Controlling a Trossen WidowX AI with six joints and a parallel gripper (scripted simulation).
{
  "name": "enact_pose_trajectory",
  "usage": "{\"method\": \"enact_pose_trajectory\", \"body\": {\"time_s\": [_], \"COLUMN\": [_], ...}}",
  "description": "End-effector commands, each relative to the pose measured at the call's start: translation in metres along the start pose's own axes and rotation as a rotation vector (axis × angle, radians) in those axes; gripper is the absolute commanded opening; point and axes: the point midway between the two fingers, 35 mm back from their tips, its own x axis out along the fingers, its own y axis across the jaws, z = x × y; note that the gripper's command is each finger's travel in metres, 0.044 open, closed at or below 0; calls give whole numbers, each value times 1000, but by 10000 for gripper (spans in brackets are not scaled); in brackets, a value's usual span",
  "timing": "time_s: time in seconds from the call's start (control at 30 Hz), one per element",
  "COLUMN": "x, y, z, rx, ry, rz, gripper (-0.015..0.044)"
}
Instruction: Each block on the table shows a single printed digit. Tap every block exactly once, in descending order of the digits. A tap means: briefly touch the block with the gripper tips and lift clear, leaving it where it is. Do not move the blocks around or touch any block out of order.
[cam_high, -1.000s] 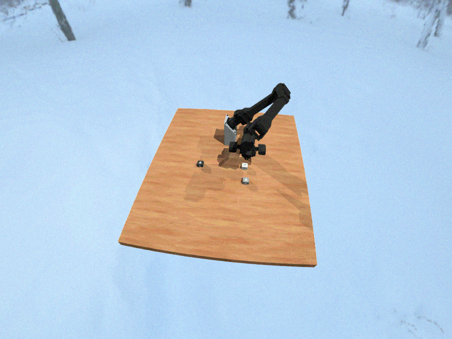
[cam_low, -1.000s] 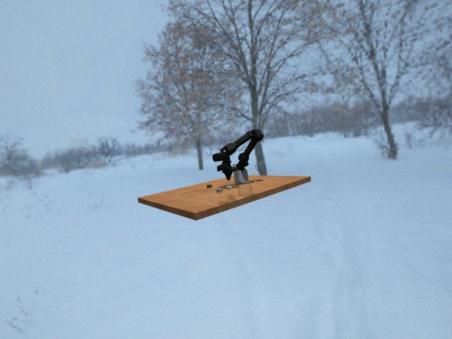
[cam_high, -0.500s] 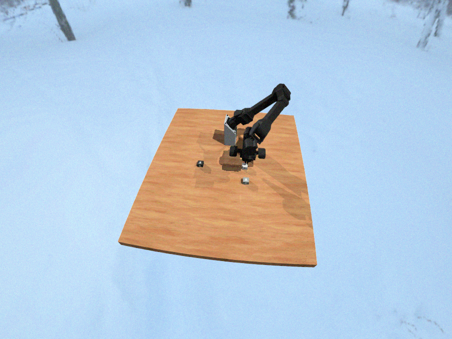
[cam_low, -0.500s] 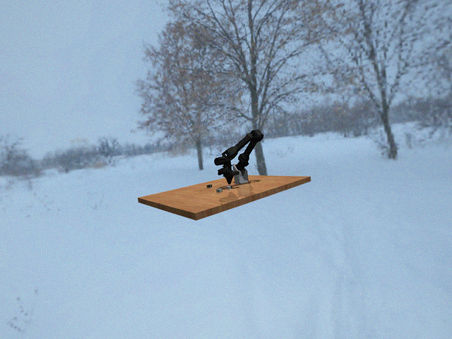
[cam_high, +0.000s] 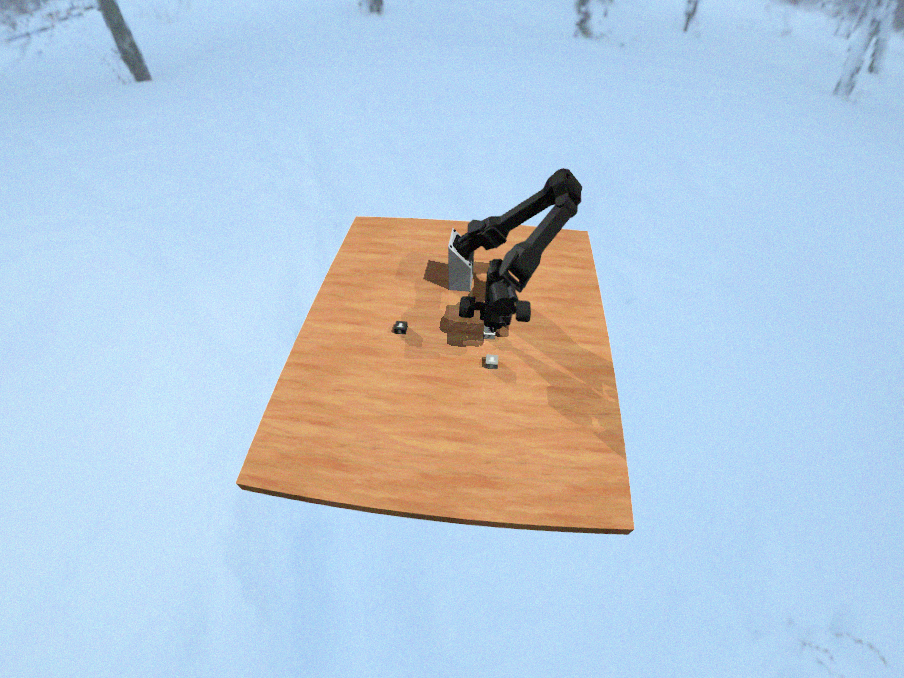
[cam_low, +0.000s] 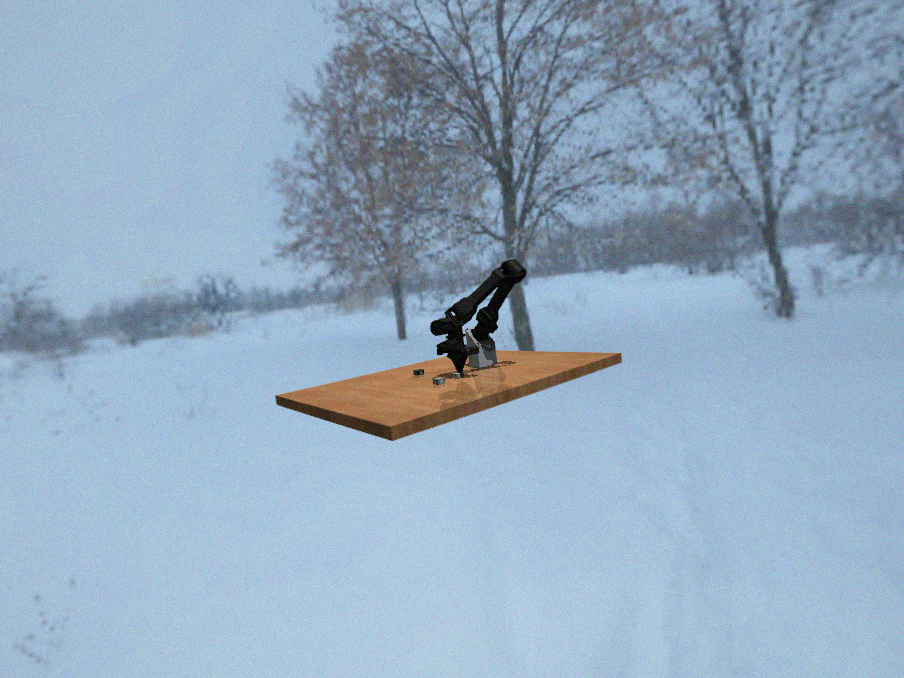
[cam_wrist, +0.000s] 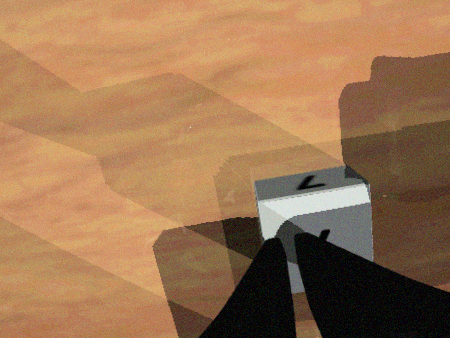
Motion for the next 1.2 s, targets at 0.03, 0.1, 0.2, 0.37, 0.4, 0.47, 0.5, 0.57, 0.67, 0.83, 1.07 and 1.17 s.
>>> {"method": "enact_pose_trajectory", "body": {"time_s": [0.03,0.1,0.2,0.37,0.4,0.47,0.5,0.57,0.67,0.83,1.07,1.17], "x": [-6,-21,-27,-46,-60,-88,-99,-108,-108,-110,-109,-108], "y": [-1,-2,-2,-4,-4,-4,-3,-2,-2,-1,1,1], "z": [0,-1,-2,1,2,2,1,-1,-1,17,97,105], "rx": [2,7,9,10,10,10,10,10,10,11,7,5], "ry": [2,7,9,8,8,9,10,10,10,9,6,5], "rz": [-2,-3,-2,-10,-13,-12,-9,-6,-6,-6,-6,-6], "gripper": [20,20,20,20,20,20,20,20,20,20,20,20]}}
